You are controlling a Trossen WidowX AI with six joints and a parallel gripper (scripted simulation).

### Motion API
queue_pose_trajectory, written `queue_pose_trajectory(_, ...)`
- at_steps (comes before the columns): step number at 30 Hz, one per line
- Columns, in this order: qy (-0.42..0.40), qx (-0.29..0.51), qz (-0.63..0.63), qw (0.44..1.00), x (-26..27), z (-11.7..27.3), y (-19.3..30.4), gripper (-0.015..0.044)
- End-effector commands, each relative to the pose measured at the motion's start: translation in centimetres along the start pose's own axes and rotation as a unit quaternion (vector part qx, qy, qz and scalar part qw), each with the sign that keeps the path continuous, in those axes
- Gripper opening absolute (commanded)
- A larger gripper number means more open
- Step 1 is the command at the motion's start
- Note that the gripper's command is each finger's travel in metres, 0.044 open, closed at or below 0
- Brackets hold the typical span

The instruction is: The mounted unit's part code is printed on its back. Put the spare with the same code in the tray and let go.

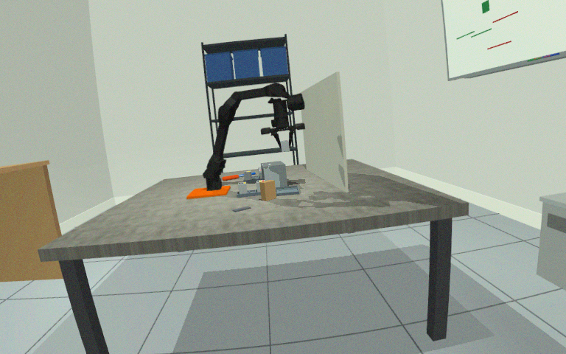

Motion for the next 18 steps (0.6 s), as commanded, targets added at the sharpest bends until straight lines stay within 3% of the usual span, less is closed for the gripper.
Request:
queue_pose_trajectory(1,0.001,0.001,0.008,1.0,0.8,0.0,2.6,0.0)
queue_pose_trajectory(9,-0.003,0.002,0.02,1.0,2.7,-0.3,6.9,0.0)
queue_pose_trajectory(18,-0.003,0.002,0.02,1.0,2.7,-0.6,7.0,0.0)
Point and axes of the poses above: the point midway between the two fingers, 35 mm back from their tips, its own z axis back along the fingers, its own x axis across the jaws, y = z × x, the point moved 5 cm from there along z, back along the fingers, and after that the axes turned 14 degrees about z, right-handed, at the moved point
